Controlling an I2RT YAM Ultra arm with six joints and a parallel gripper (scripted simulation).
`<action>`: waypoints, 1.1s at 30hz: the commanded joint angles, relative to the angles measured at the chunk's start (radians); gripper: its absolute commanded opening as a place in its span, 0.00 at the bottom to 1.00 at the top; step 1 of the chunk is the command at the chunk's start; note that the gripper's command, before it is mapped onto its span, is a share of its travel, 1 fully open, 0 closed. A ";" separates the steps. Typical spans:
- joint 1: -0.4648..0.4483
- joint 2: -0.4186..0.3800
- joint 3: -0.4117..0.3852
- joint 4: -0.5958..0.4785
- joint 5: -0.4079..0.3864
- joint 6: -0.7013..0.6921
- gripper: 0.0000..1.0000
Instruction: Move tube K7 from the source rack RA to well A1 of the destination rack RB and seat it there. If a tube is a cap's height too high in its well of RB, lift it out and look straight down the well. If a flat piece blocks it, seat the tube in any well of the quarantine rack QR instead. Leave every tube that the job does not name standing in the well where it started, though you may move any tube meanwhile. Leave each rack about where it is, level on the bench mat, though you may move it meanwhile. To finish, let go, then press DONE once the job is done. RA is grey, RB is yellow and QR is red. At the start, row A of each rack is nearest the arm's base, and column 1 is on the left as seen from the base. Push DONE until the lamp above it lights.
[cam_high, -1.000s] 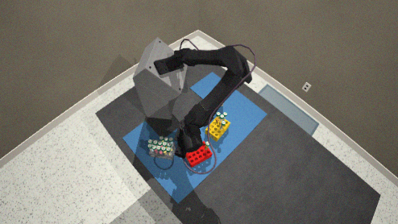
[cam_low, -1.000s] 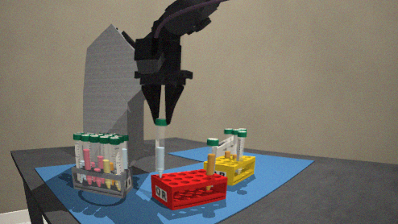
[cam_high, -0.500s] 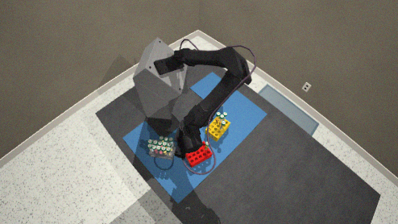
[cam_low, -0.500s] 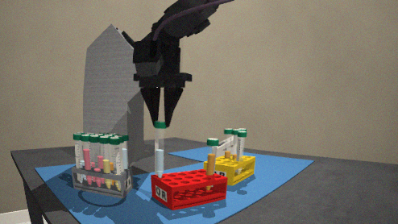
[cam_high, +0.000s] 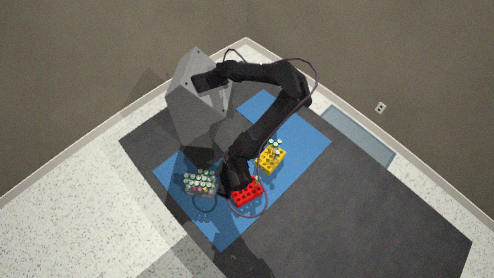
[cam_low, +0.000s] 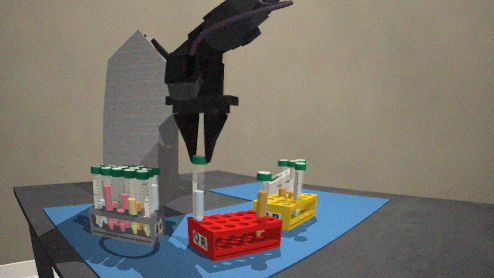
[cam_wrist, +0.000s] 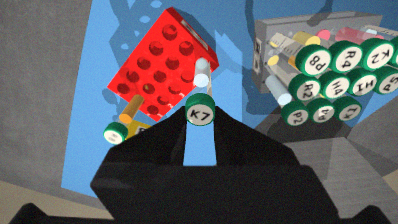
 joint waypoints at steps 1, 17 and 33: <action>-0.010 0.015 0.025 0.023 0.015 0.017 0.00; 0.001 0.020 -0.024 0.058 0.019 0.034 0.00; 0.012 0.045 -0.028 0.093 0.023 0.052 0.00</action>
